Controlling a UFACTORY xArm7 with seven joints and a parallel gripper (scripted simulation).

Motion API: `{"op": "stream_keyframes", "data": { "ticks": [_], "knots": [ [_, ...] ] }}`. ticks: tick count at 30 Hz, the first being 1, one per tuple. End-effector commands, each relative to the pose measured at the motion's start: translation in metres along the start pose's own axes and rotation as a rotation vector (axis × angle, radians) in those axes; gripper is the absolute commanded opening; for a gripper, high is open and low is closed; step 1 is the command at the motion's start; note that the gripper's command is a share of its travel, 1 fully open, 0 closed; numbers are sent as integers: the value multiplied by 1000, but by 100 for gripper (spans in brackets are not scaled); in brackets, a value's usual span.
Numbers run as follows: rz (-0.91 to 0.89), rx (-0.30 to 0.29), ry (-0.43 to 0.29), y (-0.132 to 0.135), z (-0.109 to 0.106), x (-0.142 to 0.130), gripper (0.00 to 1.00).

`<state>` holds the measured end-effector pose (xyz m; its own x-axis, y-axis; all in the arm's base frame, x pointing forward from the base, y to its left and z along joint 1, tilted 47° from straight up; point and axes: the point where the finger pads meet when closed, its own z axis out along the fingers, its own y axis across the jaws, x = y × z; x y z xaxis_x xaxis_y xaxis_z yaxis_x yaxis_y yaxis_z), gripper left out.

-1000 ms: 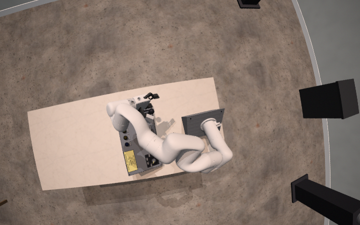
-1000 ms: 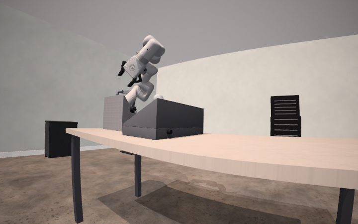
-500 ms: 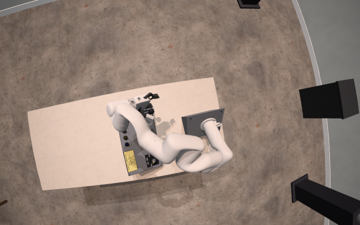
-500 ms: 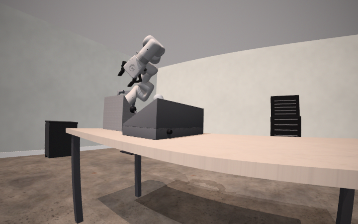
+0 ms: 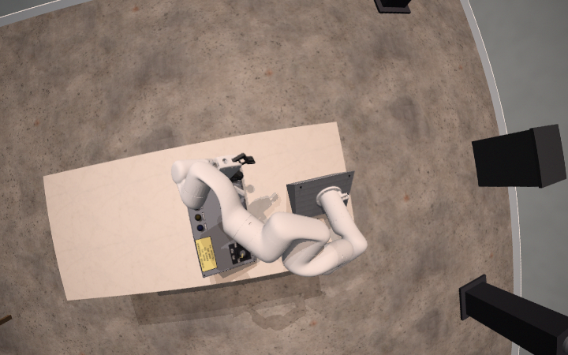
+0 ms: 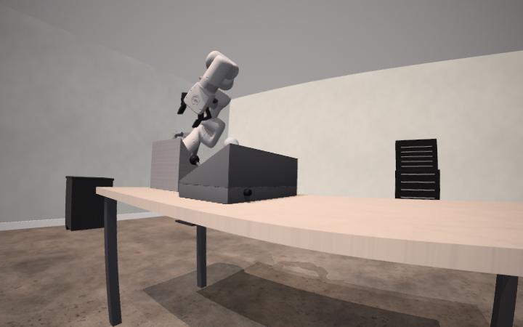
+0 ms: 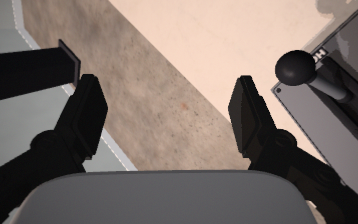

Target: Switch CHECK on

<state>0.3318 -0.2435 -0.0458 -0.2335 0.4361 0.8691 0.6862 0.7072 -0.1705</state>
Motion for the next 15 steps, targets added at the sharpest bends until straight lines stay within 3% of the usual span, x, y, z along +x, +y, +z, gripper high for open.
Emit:
{"op": "stream_keyframes", "data": {
  "ticks": [1, 2, 4, 5, 6, 7, 9, 10, 11, 12, 14, 15],
  "knots": [
    [42, -97, 15, 4, 2, 22, 100],
    [64, -145, 35, 8, 3, 34, 100],
    [64, -145, 35, 8, 3, 34, 100],
    [90, -197, 59, 11, 5, 48, 100],
    [90, -197, 59, 11, 5, 48, 100],
    [120, -253, 86, 15, 6, 62, 100],
    [120, -253, 86, 15, 6, 62, 100],
    [153, -314, 117, 19, 8, 77, 100],
    [153, -314, 117, 19, 8, 77, 100],
    [189, -378, 151, 24, 9, 93, 100],
    [189, -378, 151, 24, 9, 93, 100],
    [229, -446, 188, 28, 10, 109, 100]
  ]
}}
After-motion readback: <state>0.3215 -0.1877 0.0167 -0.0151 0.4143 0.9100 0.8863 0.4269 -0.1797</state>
